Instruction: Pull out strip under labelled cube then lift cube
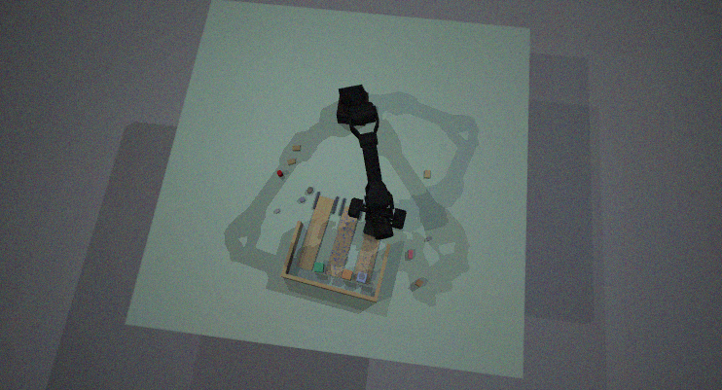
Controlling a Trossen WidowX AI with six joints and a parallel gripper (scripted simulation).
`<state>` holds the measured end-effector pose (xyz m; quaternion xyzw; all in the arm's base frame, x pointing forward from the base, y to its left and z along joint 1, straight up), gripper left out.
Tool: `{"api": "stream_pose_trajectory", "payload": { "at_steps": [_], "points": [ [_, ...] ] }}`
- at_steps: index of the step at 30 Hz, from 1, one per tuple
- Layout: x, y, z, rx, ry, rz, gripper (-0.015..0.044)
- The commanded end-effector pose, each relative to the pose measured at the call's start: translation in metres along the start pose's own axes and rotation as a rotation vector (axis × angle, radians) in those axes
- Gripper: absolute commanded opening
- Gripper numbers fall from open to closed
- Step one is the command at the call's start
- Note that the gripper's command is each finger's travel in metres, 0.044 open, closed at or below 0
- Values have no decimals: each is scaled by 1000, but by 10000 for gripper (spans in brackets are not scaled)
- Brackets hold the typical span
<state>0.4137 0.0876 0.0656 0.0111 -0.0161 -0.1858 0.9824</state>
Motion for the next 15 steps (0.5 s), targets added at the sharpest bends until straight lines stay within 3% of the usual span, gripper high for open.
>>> {"api": "stream_pose_trajectory", "payload": {
  "at_steps": [1,15],
  "points": [
    [0,0,-2,-1,-1,3,0],
    [0,0,-4,-1,-1,3,0]
  ]
}}
Point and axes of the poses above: the point midway between the two fingers, 35 mm back from their tips, its own z axis back along the fingers, its own y axis across the jaws, x = y × z, the point moved 8 cm from there along z, back along the fingers, and after that the axes turned 7 degrees about -z, right-handed, at the moved point
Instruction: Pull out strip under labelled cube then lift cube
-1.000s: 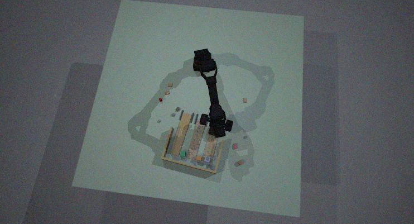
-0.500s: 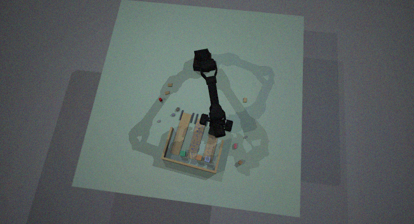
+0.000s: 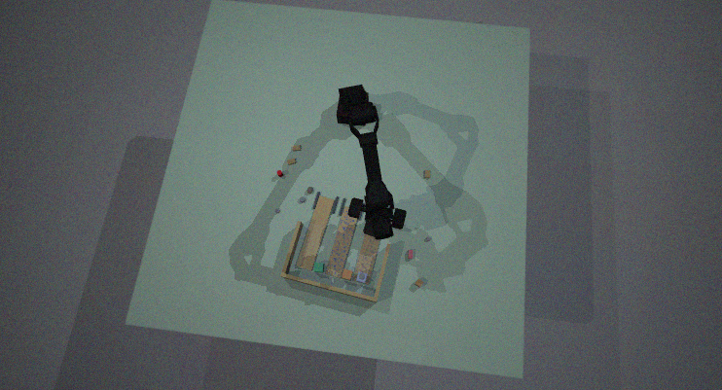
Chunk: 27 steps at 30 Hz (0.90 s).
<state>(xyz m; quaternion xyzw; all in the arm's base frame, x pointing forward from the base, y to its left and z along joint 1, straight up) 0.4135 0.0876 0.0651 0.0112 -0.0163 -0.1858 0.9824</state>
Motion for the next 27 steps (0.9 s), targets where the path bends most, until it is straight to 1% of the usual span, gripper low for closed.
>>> {"api": "stream_pose_trajectory", "payload": {
  "at_steps": [1,9,27],
  "points": [
    [1,0,-3,-1,-1,3,0],
    [-1,0,-4,-1,-1,3,0],
    [-28,-3,-5,-1,2,3,0]
  ]
}}
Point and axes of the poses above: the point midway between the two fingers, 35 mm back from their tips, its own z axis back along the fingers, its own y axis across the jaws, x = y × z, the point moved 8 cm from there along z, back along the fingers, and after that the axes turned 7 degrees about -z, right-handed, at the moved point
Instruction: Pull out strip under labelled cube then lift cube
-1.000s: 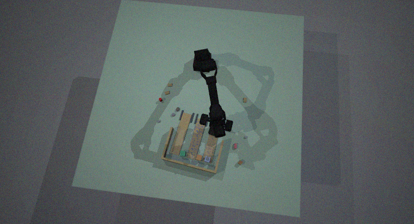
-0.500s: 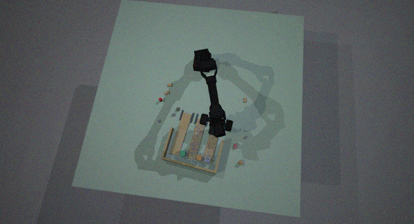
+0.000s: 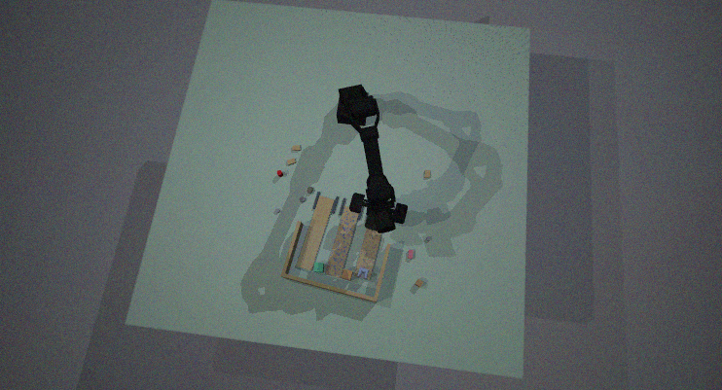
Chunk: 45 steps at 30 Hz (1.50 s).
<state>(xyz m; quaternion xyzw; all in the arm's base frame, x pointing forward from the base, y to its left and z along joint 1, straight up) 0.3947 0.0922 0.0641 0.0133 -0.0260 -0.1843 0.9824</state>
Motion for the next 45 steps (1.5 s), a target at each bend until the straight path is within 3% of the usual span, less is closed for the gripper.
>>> {"api": "stream_pose_trajectory", "payload": {
  "at_steps": [1,45],
  "points": [
    [-11,-1,-4,-9,20,0,0],
    [-77,-9,-6,-9,26,0,0]
  ]
}}
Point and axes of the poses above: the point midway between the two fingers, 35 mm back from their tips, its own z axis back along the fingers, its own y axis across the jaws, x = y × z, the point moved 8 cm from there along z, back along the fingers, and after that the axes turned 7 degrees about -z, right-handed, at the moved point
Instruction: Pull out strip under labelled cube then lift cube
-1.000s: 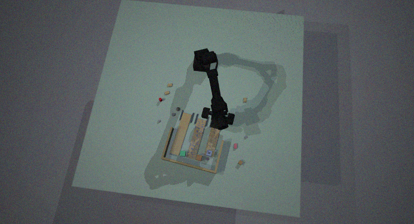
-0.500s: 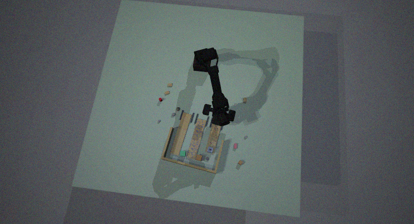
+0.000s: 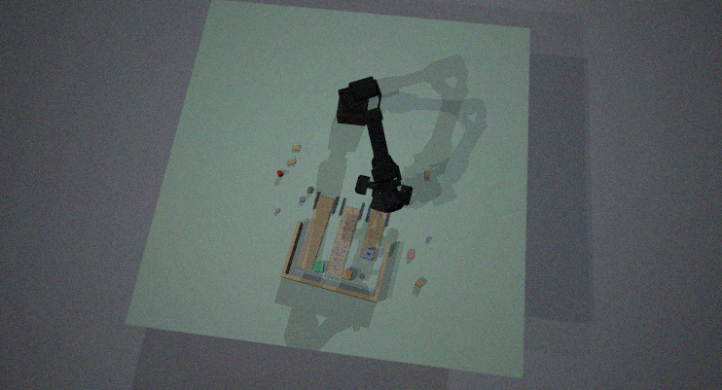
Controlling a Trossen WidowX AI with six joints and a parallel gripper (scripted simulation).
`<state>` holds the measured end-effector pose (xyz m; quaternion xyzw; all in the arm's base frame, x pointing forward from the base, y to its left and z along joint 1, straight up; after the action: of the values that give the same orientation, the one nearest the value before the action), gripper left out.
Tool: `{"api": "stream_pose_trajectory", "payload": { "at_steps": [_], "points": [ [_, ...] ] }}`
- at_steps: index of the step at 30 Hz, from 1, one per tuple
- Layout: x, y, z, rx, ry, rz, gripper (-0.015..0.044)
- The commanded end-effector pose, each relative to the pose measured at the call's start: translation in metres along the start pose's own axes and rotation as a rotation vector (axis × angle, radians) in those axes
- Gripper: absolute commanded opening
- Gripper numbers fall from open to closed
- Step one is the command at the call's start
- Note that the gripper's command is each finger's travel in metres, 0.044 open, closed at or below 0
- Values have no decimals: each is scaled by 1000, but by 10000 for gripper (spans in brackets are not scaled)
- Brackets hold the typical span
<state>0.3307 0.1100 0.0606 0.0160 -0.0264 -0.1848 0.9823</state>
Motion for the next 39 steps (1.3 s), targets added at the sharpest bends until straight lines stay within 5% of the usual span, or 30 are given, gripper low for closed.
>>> {"api": "stream_pose_trajectory", "payload": {
  "at_steps": [1,39],
  "points": [
    [-12,-2,-5,-15,26,1,0],
    [-66,-9,-5,-15,31,1,0]
  ]
}}
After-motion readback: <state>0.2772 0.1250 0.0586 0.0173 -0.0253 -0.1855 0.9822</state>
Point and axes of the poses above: the point midway between the two fingers, 35 mm back from their tips, its own z axis back along the fingers, its own y axis across the jaws, x = y × z, the point moved 8 cm from there along z, back along the fingers, and after that the axes turned 7 degrees about -z, right-handed, at the moved point
